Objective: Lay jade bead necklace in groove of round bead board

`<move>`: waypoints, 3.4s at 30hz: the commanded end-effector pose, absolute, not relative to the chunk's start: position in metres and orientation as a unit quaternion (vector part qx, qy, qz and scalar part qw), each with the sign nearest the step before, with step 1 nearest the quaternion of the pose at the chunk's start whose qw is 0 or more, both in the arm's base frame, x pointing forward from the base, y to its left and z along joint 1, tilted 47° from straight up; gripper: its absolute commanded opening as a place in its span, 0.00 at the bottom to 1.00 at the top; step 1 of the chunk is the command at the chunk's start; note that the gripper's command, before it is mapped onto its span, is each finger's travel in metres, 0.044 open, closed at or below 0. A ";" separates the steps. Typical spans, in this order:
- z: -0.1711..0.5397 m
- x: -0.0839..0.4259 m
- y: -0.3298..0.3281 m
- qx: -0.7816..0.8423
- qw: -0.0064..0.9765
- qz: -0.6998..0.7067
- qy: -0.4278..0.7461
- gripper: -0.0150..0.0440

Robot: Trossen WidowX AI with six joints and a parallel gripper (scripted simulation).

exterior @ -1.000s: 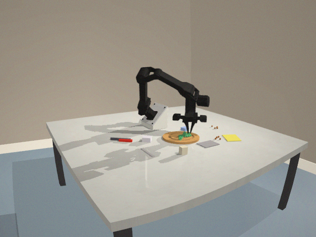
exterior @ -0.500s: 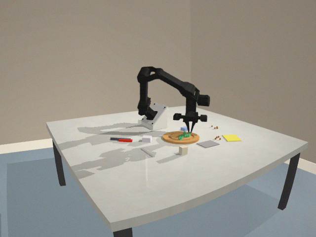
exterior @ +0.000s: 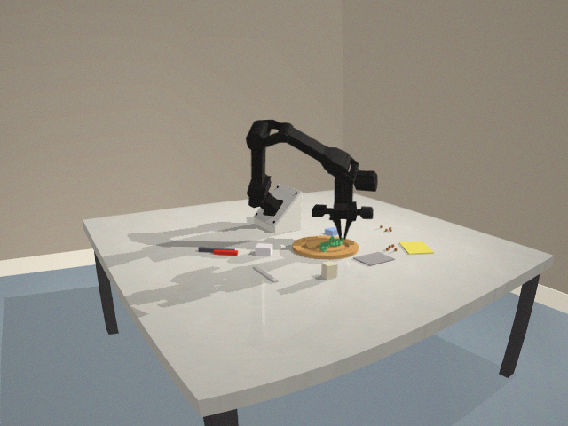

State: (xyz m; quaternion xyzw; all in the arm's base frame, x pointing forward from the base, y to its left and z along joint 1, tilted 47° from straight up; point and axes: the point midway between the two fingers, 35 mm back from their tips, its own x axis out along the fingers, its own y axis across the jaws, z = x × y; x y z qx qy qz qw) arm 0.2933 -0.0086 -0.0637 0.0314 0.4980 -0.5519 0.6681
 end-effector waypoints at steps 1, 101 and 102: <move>-0.067 0.289 -0.013 0.025 0.662 -0.556 0.502 0.25; -0.060 0.291 -0.006 0.025 0.662 -0.556 0.503 1.00; -0.060 0.291 -0.006 0.025 0.662 -0.556 0.503 1.00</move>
